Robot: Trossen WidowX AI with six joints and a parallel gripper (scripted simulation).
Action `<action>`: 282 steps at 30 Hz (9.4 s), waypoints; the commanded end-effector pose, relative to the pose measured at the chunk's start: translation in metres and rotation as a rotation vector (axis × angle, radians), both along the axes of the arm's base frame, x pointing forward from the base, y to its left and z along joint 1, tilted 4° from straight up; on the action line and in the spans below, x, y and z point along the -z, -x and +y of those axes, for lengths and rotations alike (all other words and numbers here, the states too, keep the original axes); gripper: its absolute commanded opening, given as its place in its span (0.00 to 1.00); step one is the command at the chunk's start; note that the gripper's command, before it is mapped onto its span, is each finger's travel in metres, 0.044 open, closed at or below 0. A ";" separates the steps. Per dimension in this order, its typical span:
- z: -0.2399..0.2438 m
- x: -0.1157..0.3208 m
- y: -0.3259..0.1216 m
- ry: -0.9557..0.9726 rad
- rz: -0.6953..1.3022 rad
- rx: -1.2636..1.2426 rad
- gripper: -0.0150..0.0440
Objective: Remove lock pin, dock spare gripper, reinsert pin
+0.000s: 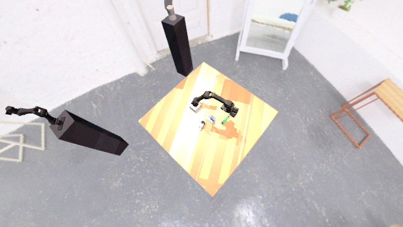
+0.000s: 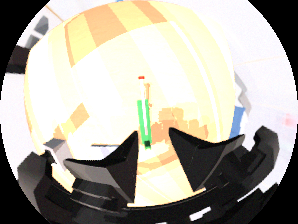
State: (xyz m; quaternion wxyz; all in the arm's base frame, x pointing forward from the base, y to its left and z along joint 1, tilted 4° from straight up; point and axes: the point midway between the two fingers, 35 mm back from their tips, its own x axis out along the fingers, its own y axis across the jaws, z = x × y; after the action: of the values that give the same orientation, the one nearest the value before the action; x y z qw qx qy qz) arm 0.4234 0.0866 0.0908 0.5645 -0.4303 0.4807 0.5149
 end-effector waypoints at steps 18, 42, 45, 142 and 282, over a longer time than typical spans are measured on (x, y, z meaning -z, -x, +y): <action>0.006 0.080 0.002 0.006 0.012 -0.019 0.56; 0.007 0.120 0.005 0.006 0.012 -0.019 0.56; 0.007 0.125 0.005 0.006 0.012 -0.019 0.56; -0.054 0.095 0.010 0.016 0.067 -0.030 0.25; -0.055 0.070 0.022 0.015 0.098 -0.025 1.00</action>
State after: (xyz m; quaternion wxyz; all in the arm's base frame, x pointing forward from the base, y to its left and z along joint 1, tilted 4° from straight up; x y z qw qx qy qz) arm 0.4002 0.0319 0.0117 0.5298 -0.4134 0.5073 0.5395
